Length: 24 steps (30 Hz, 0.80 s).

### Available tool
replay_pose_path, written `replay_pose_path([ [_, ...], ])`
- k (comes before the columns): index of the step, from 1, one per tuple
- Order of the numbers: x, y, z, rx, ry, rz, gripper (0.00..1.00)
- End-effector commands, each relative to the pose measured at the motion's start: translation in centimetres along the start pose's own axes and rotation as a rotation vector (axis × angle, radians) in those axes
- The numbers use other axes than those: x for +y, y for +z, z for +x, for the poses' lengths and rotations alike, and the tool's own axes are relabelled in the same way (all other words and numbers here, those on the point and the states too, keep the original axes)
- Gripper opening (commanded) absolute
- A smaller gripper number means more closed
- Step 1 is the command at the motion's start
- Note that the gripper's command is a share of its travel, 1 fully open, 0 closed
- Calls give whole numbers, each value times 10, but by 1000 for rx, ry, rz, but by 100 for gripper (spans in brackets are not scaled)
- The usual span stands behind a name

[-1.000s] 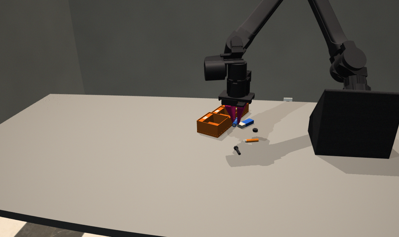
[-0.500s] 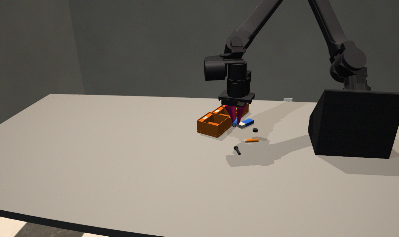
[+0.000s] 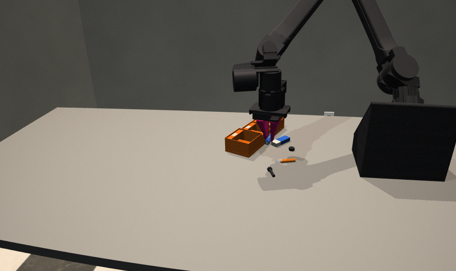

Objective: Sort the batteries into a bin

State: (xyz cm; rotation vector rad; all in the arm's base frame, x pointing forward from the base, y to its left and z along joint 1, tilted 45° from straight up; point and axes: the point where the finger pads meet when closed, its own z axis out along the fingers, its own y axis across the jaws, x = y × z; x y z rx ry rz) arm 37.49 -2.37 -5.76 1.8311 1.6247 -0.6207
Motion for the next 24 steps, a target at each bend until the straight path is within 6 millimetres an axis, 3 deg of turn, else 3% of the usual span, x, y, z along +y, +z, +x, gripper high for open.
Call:
replay_pose_path([
  [1, 23, -26, 4, 20, 31, -52, 8],
  [4, 22, -24, 6, 17, 26, -47, 8],
  [5, 26, -16, -12, 12, 38, -30, 8],
  [7, 26, -16, -12, 12, 38, -30, 8],
  [9, 11, -9, -25, 1, 16, -11, 8],
  [22, 27, -9, -101, 0, 13, -7, 8],
  [24, 27, -9, -101, 0, 13, -7, 8],
])
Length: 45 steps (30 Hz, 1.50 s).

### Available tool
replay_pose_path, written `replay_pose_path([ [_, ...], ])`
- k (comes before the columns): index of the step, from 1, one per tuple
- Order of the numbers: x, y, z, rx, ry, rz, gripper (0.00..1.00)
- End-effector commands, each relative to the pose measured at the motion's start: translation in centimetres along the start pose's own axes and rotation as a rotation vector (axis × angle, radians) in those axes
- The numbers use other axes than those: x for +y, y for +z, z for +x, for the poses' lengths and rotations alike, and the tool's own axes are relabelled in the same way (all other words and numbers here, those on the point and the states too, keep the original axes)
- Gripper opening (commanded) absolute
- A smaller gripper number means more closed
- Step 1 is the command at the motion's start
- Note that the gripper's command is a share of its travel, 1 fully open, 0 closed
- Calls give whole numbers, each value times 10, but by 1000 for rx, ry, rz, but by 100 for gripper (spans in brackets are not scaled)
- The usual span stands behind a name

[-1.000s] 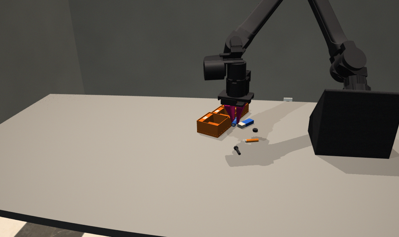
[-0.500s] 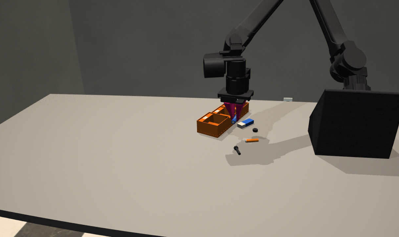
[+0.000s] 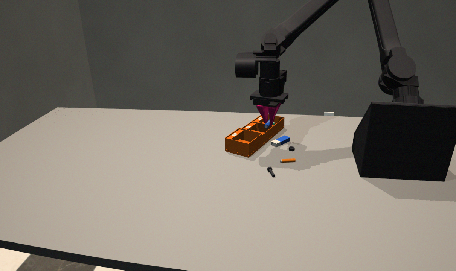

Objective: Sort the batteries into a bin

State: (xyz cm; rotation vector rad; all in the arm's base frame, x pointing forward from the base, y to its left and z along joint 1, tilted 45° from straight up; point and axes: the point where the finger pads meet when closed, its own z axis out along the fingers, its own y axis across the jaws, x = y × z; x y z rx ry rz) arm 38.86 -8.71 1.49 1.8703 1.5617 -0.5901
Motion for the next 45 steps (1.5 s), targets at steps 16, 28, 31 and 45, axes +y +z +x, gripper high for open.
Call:
replay_pose_path([
  [16, 41, -10, -101, 4, 172, -26, 8],
  [28, 48, -10, -109, 8, 126, -28, 8],
  [31, 36, -4, -103, 6, 112, -13, 8],
  [45, 30, 20, -113, 0, 141, 5, 8],
])
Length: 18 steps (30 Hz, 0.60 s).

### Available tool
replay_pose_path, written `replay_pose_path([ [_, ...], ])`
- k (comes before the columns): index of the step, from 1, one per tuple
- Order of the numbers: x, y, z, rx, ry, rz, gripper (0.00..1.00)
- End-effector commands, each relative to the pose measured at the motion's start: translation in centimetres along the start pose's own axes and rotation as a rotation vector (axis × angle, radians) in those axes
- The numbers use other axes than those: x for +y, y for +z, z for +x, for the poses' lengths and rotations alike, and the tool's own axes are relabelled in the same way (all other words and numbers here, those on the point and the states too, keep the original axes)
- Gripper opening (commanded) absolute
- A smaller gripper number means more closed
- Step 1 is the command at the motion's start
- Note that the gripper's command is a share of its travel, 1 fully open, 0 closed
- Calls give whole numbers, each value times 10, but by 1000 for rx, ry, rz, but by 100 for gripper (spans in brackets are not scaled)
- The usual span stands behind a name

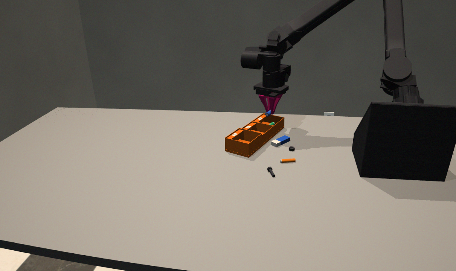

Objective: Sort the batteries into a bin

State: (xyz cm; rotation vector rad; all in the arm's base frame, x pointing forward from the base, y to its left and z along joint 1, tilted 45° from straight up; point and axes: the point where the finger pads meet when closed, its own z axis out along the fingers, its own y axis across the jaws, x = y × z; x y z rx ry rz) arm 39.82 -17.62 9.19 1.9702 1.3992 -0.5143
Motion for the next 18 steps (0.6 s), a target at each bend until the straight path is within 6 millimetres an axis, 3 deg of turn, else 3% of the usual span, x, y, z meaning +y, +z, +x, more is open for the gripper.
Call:
replay_pose_path([
  [1, -2, 13, 0, -3, -17, 8, 8],
  [13, -3, 33, 0, -3, -18, 9, 8],
  [18, 1, 22, 6, 4, -28, -19, 8],
])
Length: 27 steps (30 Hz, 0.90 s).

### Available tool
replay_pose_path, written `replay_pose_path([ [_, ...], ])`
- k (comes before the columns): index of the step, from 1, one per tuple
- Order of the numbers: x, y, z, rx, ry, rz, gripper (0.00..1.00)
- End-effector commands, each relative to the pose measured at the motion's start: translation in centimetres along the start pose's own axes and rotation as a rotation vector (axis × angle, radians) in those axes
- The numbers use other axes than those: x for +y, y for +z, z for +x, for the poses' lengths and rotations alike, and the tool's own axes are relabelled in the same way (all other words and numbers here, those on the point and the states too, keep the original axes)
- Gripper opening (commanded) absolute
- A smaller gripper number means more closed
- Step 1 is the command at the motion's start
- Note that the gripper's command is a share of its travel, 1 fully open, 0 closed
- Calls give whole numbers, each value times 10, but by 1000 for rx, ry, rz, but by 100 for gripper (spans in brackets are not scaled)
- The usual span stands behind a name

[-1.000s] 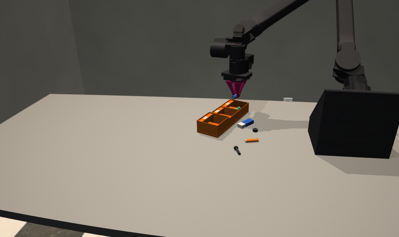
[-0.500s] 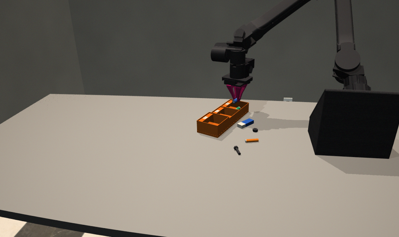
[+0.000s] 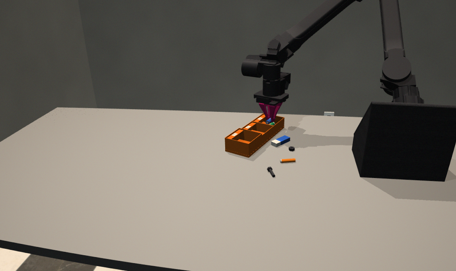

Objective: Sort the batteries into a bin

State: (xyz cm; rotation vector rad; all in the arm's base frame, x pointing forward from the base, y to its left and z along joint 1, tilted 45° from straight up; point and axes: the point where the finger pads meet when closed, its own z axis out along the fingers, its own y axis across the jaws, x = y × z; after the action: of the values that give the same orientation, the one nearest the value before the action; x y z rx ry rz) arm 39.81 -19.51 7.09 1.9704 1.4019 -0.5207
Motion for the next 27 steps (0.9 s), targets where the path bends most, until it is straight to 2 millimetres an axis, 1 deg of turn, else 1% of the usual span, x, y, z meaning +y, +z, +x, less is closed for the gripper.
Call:
replay_pose_path([
  [1, 9, -7, -1, 2, -1, -22, 8],
  [9, 9, -7, 0, 2, -1, -22, 8],
  [10, 9, -7, 0, 2, -1, -22, 27],
  [11, 2, -7, 9, 6, -34, -21, 27],
  [27, 2, -7, 8, 5, -29, -24, 27],
])
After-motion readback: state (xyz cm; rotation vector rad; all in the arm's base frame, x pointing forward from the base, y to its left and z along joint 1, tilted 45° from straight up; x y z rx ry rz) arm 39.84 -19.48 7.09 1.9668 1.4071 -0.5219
